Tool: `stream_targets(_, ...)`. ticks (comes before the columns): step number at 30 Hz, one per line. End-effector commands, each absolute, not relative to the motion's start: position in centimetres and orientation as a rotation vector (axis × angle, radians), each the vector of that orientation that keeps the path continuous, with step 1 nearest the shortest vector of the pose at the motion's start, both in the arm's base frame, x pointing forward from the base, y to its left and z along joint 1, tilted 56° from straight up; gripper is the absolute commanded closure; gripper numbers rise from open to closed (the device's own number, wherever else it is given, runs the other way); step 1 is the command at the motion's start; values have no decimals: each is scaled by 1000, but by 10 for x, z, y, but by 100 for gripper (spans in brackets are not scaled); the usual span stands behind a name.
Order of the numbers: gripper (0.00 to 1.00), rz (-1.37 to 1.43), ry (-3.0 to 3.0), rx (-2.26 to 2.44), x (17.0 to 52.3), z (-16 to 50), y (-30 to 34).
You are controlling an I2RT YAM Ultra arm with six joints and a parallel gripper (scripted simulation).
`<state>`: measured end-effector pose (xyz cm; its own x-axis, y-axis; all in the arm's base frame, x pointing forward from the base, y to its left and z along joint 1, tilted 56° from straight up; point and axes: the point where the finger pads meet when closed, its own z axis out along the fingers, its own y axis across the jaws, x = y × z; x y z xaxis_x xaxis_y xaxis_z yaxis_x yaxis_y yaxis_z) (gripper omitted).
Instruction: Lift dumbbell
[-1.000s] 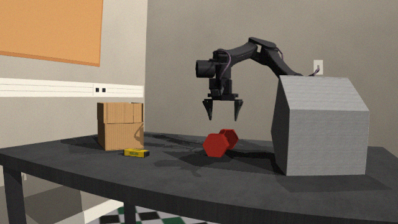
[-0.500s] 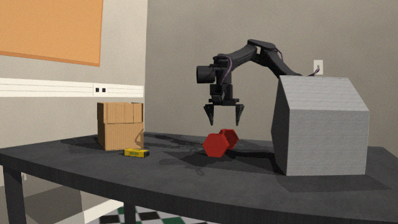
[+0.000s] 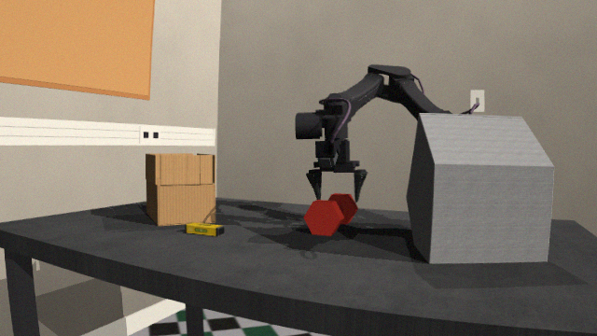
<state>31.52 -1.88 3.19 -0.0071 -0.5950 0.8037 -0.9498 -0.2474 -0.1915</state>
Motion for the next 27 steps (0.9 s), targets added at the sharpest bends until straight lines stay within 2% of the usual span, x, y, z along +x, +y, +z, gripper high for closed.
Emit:
stream_targets(1, 0, 1158, -1573, 1897, 320, 20, -22)
stream_targets(27, 0, 1169, -1579, 1915, 334, 5, -39)
